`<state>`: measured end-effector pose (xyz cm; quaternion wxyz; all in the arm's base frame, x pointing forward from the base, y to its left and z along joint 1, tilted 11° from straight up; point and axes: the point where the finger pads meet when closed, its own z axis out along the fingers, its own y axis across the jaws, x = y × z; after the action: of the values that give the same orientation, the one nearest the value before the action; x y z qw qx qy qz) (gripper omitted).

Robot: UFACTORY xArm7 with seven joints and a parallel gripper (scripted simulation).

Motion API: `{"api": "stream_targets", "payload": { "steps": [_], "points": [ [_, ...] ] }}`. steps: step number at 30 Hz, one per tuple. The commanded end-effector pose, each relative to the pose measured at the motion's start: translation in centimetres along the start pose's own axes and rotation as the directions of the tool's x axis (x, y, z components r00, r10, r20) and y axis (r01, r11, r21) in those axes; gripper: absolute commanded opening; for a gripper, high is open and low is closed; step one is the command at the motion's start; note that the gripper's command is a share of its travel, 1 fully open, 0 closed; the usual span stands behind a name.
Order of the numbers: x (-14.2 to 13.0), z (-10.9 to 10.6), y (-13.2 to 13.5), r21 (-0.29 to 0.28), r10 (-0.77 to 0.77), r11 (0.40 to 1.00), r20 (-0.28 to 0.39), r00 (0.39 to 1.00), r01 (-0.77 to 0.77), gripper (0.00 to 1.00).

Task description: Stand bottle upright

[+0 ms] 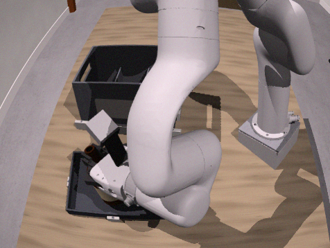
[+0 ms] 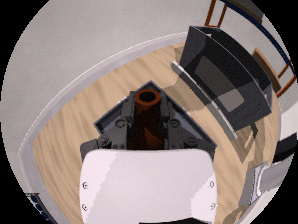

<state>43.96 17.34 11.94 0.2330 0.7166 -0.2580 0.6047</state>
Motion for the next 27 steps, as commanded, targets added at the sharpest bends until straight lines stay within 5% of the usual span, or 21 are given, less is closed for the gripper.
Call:
{"api": "stream_targets", "payload": {
  "steps": [1, 4, 5, 27],
  "points": [
    [0.13, -0.06, -0.11, 0.001, 0.004, 1.0, -0.001, 1.0, -0.004, 0.0],
    [0.13, -0.06, -0.11, 0.001, 0.004, 1.0, -0.001, 1.0, -0.004, 0.0],
    [0.13, -0.06, -0.11, 0.001, 0.004, 1.0, -0.001, 1.0, -0.004, 1.0],
    [0.13, -0.06, -0.11, 0.001, 0.004, 1.0, -0.001, 1.0, -0.004, 1.0]
  ]
}}
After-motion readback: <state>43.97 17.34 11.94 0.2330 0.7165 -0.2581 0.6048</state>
